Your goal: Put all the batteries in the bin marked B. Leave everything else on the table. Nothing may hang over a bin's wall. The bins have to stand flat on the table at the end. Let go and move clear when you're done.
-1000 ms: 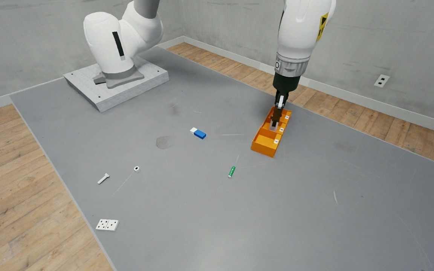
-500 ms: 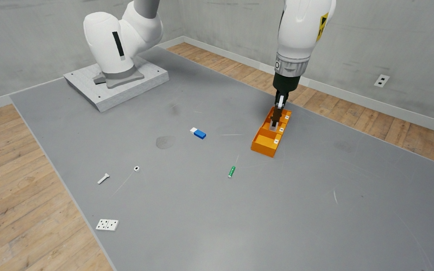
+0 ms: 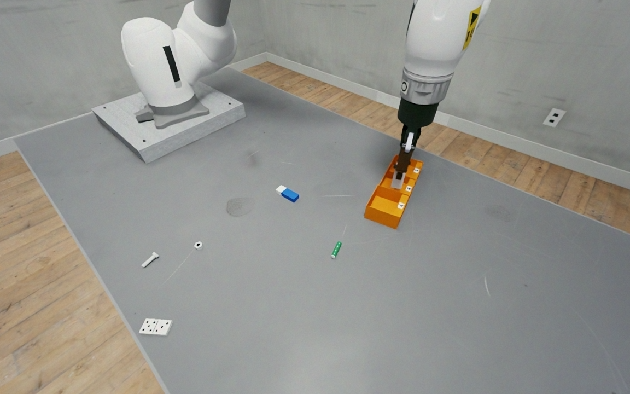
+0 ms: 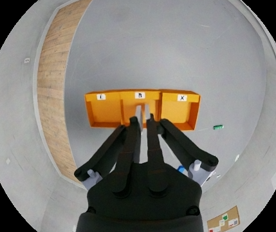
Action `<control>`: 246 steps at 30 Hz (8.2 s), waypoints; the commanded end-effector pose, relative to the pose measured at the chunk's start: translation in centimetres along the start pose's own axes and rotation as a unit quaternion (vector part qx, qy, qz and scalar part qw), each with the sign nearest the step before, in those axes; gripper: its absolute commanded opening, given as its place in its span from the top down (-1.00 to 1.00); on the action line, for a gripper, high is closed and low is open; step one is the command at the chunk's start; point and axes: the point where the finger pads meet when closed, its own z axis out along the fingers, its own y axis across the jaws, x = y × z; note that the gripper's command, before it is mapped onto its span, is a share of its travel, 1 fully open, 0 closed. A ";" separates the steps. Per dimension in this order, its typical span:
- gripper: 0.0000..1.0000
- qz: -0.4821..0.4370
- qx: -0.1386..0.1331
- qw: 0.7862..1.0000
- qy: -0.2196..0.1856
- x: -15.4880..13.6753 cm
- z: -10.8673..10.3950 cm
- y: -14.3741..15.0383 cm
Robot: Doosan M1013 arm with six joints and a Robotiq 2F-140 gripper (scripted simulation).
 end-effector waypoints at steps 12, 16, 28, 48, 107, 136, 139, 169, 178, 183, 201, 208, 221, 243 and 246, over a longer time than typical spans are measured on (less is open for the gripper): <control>0.70 0.000 0.000 1.000 0.001 0.1 -2.8 0.0; 0.70 0.000 0.000 1.000 0.001 0.1 -4.0 0.0; 0.70 0.000 0.000 1.000 0.001 0.8 -4.5 -4.4; 0.70 0.000 0.000 1.000 0.001 1.4 -2.9 -8.3; 0.70 0.000 0.000 1.000 0.001 1.4 1.4 -8.3; 0.70 0.000 0.000 1.000 0.001 1.4 -2.3 -8.3; 0.70 0.000 0.000 1.000 0.001 1.4 -3.5 -8.3; 0.54 0.100 0.000 0.995 0.001 0.3 -14.5 -5.3; 0.54 0.298 0.001 0.954 0.000 -2.1 -12.0 1.3; 0.54 0.362 0.001 0.932 0.000 -2.9 -11.2 3.5; 0.54 0.705 0.001 0.709 0.000 -7.3 -6.9 15.4; 0.54 0.740 0.000 0.673 0.001 -9.2 -5.0 20.6; 0.54 0.740 0.000 0.673 0.001 -10.1 -4.1 23.2; 0.54 0.740 0.000 0.673 0.001 -10.1 -4.1 23.0; 0.54 0.740 0.000 0.673 0.001 -10.1 -3.7 23.0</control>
